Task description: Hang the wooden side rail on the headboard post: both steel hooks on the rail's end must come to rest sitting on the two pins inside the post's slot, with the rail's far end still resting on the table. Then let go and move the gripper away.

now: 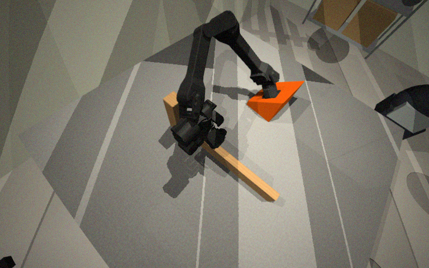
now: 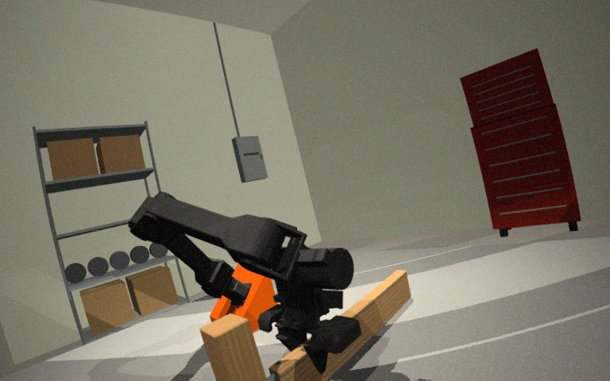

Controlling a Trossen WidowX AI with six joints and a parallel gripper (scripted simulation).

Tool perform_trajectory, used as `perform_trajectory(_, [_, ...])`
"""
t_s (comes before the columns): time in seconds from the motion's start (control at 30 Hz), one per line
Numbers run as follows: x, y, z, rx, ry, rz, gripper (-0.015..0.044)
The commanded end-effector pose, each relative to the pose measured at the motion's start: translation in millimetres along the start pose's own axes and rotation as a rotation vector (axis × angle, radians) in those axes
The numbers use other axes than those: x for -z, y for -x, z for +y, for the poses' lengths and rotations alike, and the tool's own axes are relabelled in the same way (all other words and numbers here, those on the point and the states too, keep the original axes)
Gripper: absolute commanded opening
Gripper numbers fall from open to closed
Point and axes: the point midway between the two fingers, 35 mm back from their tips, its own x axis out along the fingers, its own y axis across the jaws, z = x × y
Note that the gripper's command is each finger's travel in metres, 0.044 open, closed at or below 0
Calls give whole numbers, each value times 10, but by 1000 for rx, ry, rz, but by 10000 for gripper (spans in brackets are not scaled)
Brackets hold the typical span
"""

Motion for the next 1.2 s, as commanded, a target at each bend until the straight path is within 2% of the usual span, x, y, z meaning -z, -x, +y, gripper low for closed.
perform_trajectory(0.0, [5, 64, -28, 15, -3, -2, 0])
perform_trajectory(1.17, [5, 122, -27, 15, -3, -2, 0])
